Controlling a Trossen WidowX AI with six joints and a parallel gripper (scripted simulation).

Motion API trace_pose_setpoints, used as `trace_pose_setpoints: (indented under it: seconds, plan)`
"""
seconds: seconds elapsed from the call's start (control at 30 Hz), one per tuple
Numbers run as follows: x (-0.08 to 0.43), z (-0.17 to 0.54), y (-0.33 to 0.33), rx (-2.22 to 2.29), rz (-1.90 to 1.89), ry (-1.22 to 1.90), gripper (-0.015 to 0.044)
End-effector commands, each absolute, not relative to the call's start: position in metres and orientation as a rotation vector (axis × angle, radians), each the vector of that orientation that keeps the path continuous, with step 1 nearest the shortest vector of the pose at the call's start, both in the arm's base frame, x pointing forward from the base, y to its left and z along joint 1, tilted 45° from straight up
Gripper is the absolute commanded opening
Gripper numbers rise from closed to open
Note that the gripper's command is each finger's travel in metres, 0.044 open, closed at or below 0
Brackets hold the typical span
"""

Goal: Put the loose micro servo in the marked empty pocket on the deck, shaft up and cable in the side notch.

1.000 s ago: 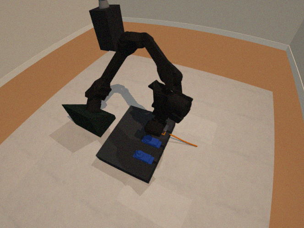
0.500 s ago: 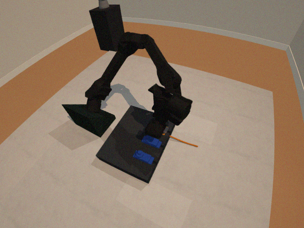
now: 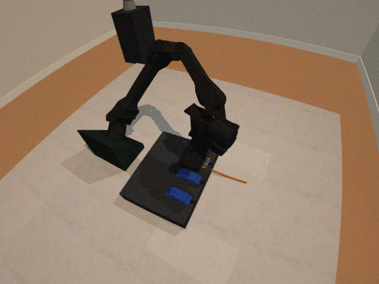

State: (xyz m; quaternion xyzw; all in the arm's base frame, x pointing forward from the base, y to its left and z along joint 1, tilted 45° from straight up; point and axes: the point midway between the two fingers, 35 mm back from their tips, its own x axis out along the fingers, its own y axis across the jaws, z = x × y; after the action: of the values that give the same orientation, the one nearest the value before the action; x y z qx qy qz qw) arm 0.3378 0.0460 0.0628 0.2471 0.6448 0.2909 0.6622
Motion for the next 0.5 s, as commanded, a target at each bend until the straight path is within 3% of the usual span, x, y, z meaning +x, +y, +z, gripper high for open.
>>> trace_pose_setpoints:
  seconds: [0.0, 0.2, 0.47]
  plan:
    - [0.338, 0.081, 0.027, 0.556, 0.655, 1.449, 0.0187]
    - [0.339, 0.082, 0.024, 0.556, 0.655, 1.449, 0.0187]
    - [0.267, 0.109, -0.016, 0.553, 0.637, 1.457, 0.0398]
